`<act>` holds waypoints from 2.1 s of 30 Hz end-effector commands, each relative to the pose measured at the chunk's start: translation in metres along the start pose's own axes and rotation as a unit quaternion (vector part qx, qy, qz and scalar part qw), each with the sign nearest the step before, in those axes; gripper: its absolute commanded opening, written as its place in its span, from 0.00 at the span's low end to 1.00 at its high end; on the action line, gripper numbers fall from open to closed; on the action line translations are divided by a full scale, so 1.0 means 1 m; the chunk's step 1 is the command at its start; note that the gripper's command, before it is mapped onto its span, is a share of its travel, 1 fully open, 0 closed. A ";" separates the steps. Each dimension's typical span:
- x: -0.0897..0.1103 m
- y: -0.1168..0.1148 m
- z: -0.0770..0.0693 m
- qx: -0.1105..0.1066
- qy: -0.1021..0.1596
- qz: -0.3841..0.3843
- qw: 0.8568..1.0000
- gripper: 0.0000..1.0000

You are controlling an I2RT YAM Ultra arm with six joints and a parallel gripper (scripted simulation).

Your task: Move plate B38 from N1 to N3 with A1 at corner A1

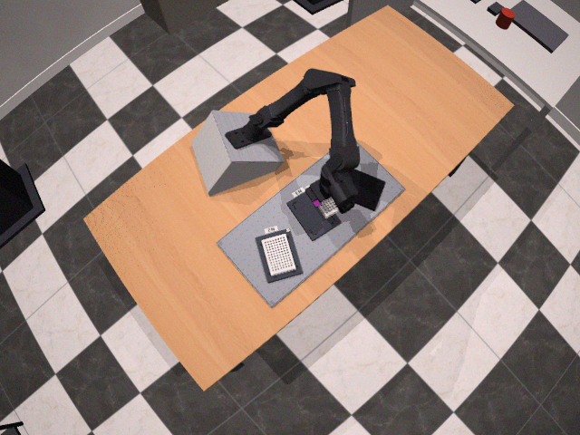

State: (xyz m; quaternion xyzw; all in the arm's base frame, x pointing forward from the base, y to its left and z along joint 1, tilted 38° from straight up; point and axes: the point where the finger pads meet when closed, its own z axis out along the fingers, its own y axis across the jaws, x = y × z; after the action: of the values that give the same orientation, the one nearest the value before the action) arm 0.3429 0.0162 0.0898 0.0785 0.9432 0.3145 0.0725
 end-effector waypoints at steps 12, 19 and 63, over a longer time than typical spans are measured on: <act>-0.003 -0.043 -0.008 0.002 -0.014 -0.009 1.000 0.00; -0.003 -0.049 -0.008 0.002 -0.014 -0.009 1.000 0.00; -0.004 -0.048 -0.008 0.002 -0.014 -0.009 1.000 0.00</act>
State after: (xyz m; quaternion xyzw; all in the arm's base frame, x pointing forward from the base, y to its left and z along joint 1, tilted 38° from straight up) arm 0.3383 -0.0225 0.0641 0.0701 0.9439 0.3124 0.0813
